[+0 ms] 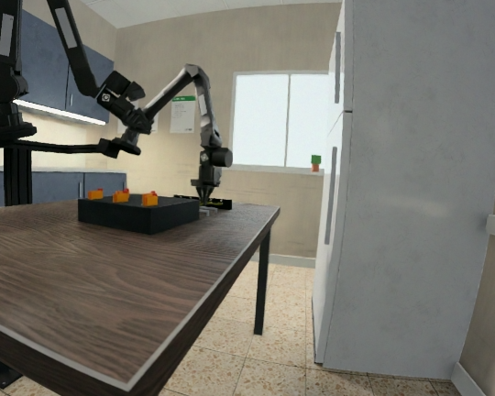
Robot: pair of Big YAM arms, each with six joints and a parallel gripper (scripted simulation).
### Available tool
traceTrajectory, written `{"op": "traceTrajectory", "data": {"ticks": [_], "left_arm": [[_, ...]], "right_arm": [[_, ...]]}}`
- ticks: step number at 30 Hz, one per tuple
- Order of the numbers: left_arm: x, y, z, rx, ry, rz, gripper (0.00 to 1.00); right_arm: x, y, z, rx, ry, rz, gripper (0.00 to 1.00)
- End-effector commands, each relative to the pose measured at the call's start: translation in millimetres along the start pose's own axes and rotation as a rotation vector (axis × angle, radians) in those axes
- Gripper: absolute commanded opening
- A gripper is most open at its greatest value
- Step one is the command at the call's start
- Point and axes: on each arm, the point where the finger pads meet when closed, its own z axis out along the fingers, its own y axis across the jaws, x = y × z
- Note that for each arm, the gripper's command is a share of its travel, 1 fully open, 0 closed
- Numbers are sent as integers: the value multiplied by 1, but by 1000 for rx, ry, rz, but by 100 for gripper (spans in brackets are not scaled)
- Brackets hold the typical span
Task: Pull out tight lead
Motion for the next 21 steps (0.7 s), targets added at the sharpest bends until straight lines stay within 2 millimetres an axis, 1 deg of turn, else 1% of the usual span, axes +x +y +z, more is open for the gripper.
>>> {"op": "traceTrajectory", "data": {"ticks": [1, 7, 8, 9, 10, 11, 12, 13, 15, 17, 18, 19, 21], "left_arm": [[7, -18, -33, 46, 10, -4, 0], [7, -18, -33, 46, 10, -2, 0], [2, -13, -20, 30, 6, -4, 11], [2, -13, -20, 30, 6, -4, 23], [2, -13, -20, 30, 6, -4, 28], [8, -20, -33, 56, 11, 27, 39], [8, -20, -33, 59, 9, 50, 50], [7, -14, -32, 54, 3, 82, 62], [8, -15, -36, 80, -10, 169, 84], [8, -15, -36, 80, -10, 169, 84], [8, -15, -39, 94, -21, 231, 96], [8, -14, -43, 110, -36, 290, 100], [8, -13, -52, 145, -73, 400, 100]], "right_arm": [[-12, -1, 1, 4, -29, 6, 100], [-12, -1, 1, 4, -29, 6, 100], [-12, -1, 1, 4, -29, 6, 100], [-12, -1, 1, 4, -29, 6, 100], [-12, -1, 1, 4, -29, 6, 100], [-12, -1, 1, 4, -29, 6, 100], [-12, -1, 1, 4, -29, 6, 100], [-12, -1, 1, 4, -29, 6, 100], [-12, -1, 1, 4, -29, 6, 100], [-12, -1, 1, 4, -29, 6, 100], [-12, -1, 1, 4, -29, 6, 100], [-12, -1, 1, 4, -29, 6, 100], [-12, -1, 1, 4, -29, 6, 100]]}}
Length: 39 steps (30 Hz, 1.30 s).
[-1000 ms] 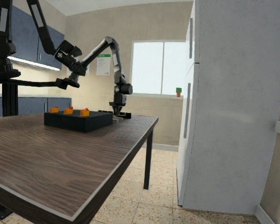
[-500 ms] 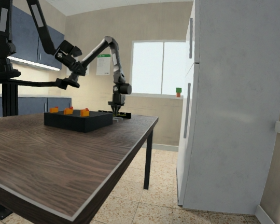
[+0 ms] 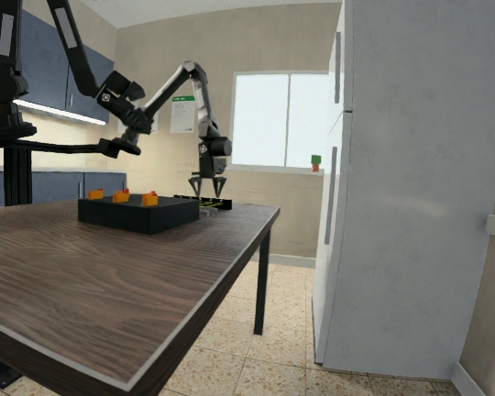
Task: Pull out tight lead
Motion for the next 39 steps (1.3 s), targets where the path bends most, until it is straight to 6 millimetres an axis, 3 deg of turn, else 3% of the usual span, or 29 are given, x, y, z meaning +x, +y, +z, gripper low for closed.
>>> {"op": "traceTrajectory", "data": {"ticks": [1, 26, 27, 39], "left_arm": [[8, -5, -22, 83, -24, 240, 100], [-6, -1, -91, 355, -315, 1134, 100], [-14, 0, -90, 356, -327, 1156, 100], [-16, 2, -119, 470, -428, 1483, 100]], "right_arm": [[-12, -1, 1, 4, -29, 6, 100], [-12, -1, 1, 4, -29, 6, 100], [-12, -1, 1, 4, -29, 6, 100], [-12, -1, 1, 4, -29, 6, 100]]}}
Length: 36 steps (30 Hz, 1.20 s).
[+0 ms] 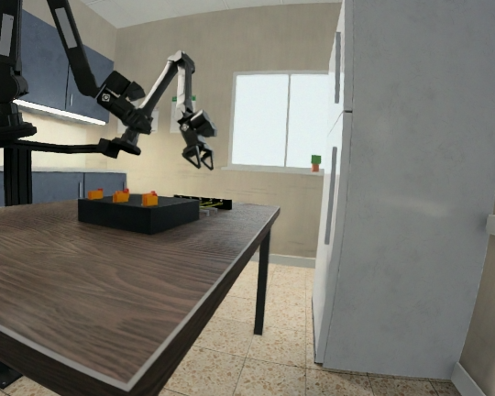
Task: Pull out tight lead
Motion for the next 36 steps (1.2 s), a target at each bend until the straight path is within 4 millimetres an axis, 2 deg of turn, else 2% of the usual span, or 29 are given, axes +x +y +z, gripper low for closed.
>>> {"op": "traceTrajectory", "data": {"ticks": [1, 3, 5, 9, 15, 16, 18, 21, 23, 25, 30, 36], "left_arm": [[-13, 11, -9, 15, -62, 134, 100], [-14, 11, -11, 27, -69, 141, 100], [-5, 8, -6, 36, -50, 126, 100], [-10, 1, -8, 44, -61, 118, 100], [-10, 1, -8, 44, -60, 118, 100], [0, -2, -2, 47, -34, 114, 89], [-8, -7, -2, 48, -44, 57, 66], [-4, -10, 4, 28, -11, -86, 32], [0, -10, 10, -5, 15, -187, 32], [0, -10, 10, -5, 15, -187, 32], [11, -7, 26, -87, 75, -423, 32], [22, 0, 42, -175, 135, -651, 32]], "right_arm": [[-12, -1, 1, 4, -29, 6, 100], [-12, -1, 1, 4, -29, 6, 100], [-12, -1, 1, 4, -29, 6, 100], [-12, -1, 1, 4, -29, 6, 100], [-12, -1, 1, 4, -29, 6, 100], [-19, -5, 6, 13, -40, 14, 100], [-10, -11, 12, 22, -14, 21, 100], [3, -32, 26, 56, 40, 58, 100], [14, -57, 41, 96, 81, 90, 100], [14, -57, 41, 96, 81, 90, 100], [39, -106, 64, 170, 158, 154, 100], [65, -150, 80, 232, 225, 212, 100]]}}
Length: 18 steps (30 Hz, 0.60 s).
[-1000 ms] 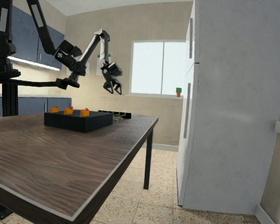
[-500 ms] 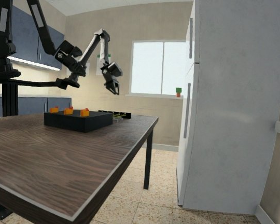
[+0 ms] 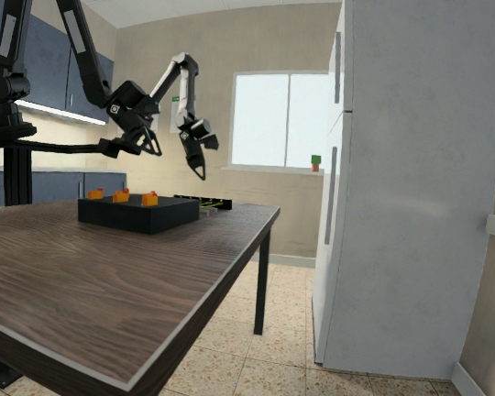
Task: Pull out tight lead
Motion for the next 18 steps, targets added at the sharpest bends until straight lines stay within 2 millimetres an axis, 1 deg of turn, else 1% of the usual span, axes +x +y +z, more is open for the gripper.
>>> {"op": "traceTrajectory", "data": {"ticks": [1, 4, 6, 7, 11, 18], "left_arm": [[-5, -8, 12, -47, 42, -240, 32], [-4, 0, 23, -95, 69, -358, 32], [-4, 0, 23, -95, 69, -358, 32], [-3, 0, 25, -104, 78, -398, 32], [4, 2, 38, -167, 123, -575, 32], [12, 5, 57, -260, 187, -830, 32]], "right_arm": [[0, -20, 21, 26, 32, 38, 100], [9, -40, 33, 54, 62, 66, 100], [9, -40, 33, 54, 62, 66, 100], [11, -45, 36, 61, 70, 69, 100], [25, -75, 51, 100, 114, 116, 100], [44, -110, 67, 142, 163, 161, 100]]}}
